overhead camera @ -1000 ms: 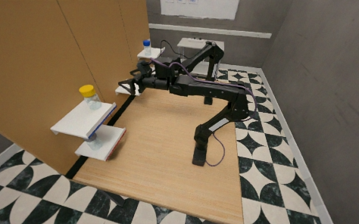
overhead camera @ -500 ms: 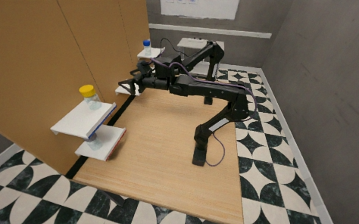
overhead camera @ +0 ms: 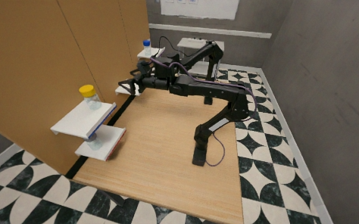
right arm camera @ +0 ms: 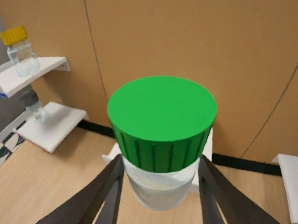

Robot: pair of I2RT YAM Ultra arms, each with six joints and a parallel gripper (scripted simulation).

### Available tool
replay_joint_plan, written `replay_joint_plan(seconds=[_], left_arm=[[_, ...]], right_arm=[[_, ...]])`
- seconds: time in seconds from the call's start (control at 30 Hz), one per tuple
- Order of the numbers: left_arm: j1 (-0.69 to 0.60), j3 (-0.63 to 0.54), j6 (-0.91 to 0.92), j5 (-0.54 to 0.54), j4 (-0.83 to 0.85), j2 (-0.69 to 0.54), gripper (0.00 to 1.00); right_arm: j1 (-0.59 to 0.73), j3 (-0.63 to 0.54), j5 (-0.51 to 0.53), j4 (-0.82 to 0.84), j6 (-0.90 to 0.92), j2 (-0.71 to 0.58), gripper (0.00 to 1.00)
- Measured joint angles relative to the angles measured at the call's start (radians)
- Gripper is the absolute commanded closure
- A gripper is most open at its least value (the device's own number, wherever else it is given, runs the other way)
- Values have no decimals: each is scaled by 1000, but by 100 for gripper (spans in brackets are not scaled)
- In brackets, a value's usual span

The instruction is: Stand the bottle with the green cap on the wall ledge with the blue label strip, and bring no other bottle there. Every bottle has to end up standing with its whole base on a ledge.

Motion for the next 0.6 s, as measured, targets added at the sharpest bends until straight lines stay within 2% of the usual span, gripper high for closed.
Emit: replay_joint_plan(seconds=[0.6], left_arm=[[0,0,0,0,0,0,0]], right_arm=[[-63,198,-52,37,-2,214,49]])
